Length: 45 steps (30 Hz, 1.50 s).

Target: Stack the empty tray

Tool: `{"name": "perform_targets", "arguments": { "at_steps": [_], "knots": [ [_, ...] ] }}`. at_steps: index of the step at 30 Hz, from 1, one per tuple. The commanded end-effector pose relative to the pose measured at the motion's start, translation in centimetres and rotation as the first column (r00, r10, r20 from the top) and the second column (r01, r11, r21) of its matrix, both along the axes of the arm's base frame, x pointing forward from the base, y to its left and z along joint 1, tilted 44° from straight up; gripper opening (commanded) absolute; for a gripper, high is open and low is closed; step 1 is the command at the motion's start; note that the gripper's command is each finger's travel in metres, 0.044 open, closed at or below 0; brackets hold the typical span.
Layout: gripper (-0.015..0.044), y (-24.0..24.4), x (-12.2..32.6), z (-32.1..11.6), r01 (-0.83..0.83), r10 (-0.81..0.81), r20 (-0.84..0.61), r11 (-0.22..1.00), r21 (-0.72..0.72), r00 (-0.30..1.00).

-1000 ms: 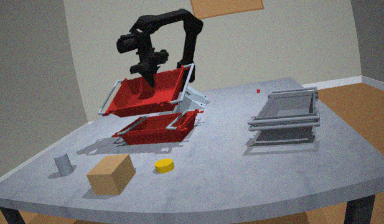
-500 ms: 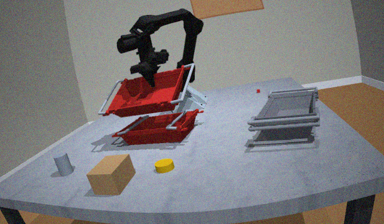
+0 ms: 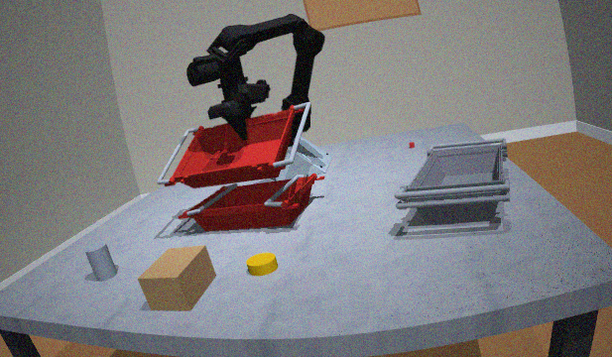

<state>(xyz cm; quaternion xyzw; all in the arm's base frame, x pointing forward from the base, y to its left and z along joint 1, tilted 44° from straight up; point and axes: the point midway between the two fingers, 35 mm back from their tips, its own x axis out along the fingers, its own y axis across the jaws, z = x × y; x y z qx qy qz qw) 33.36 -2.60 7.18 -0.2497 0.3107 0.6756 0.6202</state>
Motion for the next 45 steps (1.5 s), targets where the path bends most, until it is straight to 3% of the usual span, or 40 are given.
{"name": "perform_targets", "arguments": {
  "at_steps": [1, 45],
  "knots": [
    [0.0000, 0.0, 0.2, -0.1, 0.018, -0.018, 0.015, 1.000, 0.002, 1.000],
    [0.0000, 3.5, -1.7, -3.6, 0.017, -0.017, 0.014, 1.000, 0.004, 1.000]
  ]
}}
